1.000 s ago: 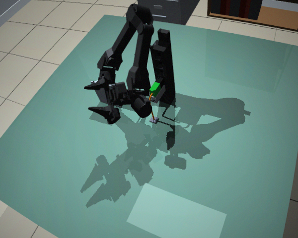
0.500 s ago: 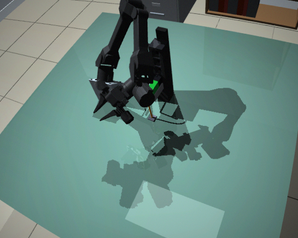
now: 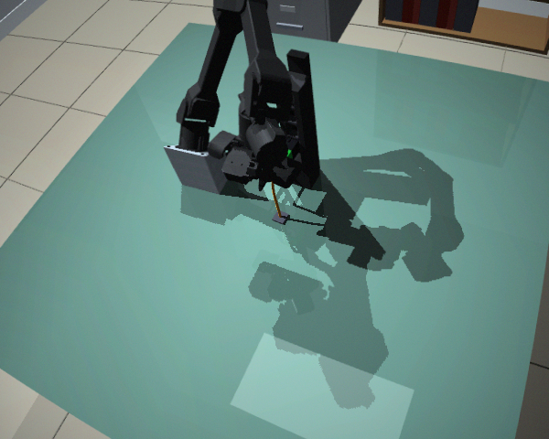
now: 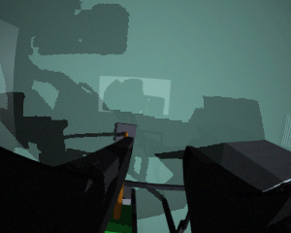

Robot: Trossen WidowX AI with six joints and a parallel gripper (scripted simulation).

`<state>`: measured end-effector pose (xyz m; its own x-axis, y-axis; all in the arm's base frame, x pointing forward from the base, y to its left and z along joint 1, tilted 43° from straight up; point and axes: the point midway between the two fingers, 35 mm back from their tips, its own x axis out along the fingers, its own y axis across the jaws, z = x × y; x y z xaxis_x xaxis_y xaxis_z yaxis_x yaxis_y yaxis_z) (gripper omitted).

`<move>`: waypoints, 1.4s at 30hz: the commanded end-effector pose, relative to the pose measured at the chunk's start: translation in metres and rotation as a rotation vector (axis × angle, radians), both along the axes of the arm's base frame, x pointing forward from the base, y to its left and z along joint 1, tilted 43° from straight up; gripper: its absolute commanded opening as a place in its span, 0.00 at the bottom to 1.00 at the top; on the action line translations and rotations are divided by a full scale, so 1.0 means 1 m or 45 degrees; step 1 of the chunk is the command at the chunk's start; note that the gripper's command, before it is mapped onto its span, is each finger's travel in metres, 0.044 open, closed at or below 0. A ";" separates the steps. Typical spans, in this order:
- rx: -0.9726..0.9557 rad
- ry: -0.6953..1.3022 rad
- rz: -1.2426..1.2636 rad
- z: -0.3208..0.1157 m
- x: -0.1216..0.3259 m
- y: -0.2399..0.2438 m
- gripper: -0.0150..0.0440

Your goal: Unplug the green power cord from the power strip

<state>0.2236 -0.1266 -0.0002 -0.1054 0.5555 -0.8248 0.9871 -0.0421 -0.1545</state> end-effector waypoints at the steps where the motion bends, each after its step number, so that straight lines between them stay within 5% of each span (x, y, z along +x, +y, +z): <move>1: 0.185 -0.130 -0.118 0.030 0.021 0.012 0.53; 42: 0.188 -0.130 -0.118 0.056 0.026 0.043 0.53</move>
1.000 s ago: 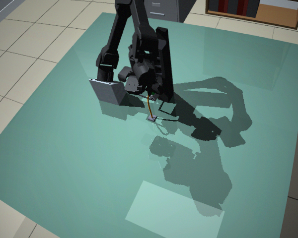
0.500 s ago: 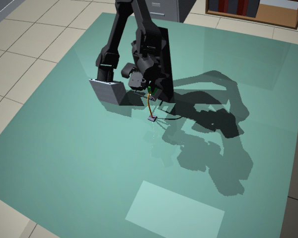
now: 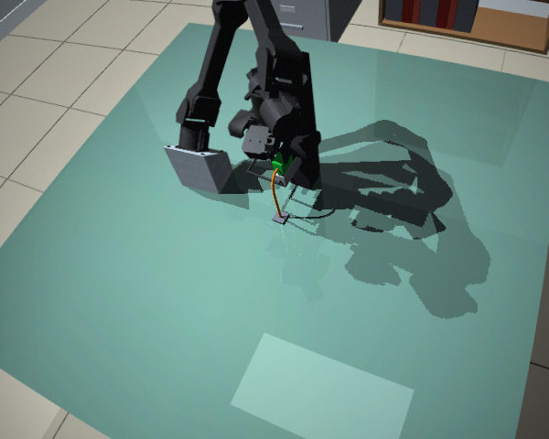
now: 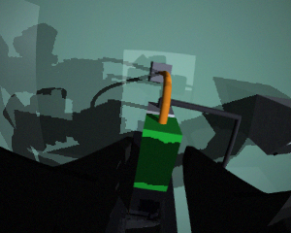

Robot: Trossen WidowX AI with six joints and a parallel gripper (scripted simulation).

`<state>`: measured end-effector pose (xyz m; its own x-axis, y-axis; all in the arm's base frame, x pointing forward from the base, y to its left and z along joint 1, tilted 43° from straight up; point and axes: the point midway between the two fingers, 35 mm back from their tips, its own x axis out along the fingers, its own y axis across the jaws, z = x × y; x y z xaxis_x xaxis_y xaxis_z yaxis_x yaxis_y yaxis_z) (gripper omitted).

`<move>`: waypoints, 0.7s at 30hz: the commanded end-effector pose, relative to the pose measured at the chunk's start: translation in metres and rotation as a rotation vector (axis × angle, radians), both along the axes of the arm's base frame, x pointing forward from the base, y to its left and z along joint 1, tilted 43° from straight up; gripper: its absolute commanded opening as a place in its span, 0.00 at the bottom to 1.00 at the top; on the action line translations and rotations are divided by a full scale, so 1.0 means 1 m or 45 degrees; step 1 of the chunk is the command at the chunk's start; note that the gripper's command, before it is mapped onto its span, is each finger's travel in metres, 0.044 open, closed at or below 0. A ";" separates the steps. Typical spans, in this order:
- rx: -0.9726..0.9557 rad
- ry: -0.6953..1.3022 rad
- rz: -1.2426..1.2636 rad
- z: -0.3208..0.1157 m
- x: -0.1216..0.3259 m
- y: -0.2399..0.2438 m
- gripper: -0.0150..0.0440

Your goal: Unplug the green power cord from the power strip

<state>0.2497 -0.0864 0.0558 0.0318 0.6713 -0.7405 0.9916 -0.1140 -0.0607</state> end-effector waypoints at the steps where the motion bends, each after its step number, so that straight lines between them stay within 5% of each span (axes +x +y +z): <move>1: 0.006 0.005 -0.005 -0.001 0.000 0.003 0.53; 11: 0.007 0.005 -0.005 -0.008 0.000 0.010 0.53; 15: 0.003 0.004 0.000 -0.006 0.000 0.008 0.35; 21: 0.003 0.004 0.000 -0.006 0.000 0.008 0.28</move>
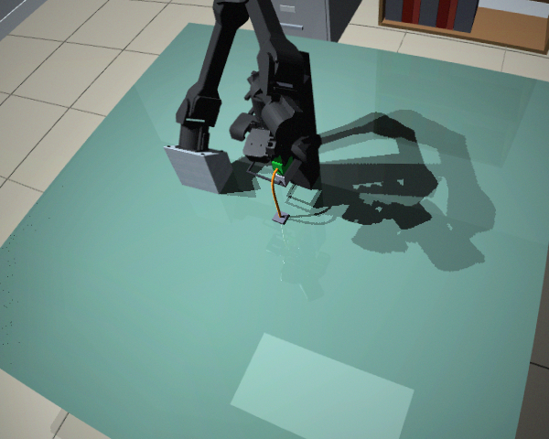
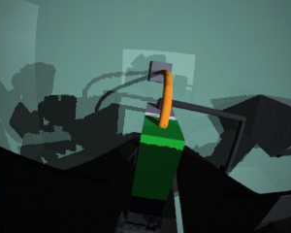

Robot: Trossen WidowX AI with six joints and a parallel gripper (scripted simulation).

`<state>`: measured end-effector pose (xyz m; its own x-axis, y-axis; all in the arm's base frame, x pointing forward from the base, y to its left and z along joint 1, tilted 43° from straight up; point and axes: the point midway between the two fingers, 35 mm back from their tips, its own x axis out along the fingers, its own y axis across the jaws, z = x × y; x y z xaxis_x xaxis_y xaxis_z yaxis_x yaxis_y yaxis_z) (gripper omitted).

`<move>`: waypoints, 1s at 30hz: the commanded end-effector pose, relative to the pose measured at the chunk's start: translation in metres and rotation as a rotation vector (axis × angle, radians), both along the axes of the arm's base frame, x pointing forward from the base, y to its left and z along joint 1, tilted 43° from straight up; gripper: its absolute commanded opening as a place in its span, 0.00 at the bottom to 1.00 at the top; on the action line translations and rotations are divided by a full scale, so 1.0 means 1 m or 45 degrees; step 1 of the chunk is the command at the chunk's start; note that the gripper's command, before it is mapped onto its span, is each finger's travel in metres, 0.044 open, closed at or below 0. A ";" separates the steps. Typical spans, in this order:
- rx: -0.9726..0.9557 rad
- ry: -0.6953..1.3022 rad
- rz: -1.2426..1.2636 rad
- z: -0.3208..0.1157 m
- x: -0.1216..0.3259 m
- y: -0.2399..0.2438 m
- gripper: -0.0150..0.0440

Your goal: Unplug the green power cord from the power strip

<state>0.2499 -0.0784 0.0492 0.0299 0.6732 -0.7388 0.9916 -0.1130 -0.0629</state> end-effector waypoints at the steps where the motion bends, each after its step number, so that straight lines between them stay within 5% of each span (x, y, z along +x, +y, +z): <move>1: 0.000 0.002 -0.001 0.000 0.000 0.000 0.27; 30: -0.005 0.002 -0.005 -0.025 -0.004 -0.033 0.25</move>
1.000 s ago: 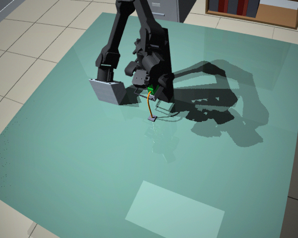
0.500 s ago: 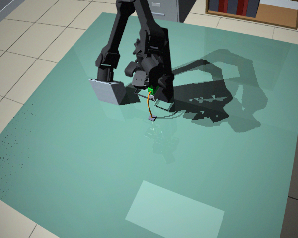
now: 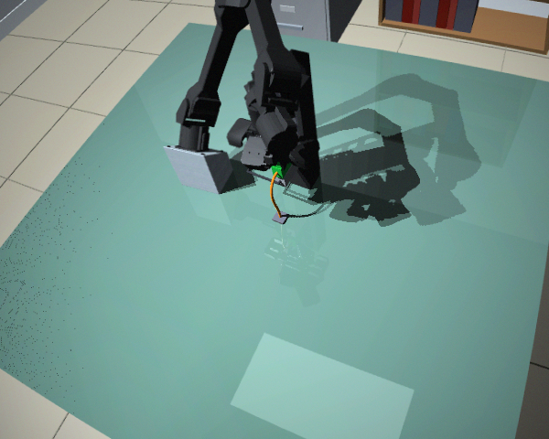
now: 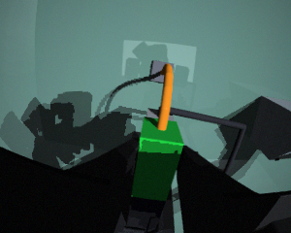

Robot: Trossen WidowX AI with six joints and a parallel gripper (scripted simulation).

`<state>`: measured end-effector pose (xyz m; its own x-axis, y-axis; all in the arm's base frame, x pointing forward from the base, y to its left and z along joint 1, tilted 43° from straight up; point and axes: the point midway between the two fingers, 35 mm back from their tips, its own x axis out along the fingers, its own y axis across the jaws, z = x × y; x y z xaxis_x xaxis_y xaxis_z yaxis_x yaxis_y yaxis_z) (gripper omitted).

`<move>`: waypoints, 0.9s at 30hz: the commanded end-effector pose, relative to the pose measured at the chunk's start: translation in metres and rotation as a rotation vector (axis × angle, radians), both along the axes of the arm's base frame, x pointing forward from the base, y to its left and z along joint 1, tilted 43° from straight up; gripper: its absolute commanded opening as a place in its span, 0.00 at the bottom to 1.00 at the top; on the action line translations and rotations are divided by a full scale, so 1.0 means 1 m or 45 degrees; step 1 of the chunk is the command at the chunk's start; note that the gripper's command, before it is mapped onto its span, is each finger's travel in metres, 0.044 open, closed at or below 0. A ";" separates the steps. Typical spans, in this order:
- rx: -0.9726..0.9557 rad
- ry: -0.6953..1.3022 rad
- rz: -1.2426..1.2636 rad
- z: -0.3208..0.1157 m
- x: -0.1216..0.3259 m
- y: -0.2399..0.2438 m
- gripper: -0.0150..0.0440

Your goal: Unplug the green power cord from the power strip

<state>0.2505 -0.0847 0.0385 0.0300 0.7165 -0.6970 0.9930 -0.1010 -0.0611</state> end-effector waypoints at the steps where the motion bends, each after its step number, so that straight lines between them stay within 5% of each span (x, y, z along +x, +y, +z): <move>1: -0.081 0.013 -0.016 -0.015 -0.005 -0.028 0.25; 9: -0.082 0.013 -0.016 -0.022 -0.008 -0.038 0.25; 15: -0.061 0.014 -0.003 -0.017 -0.006 -0.025 0.52; 27: -0.076 0.013 -0.017 -0.011 -0.006 -0.032 0.53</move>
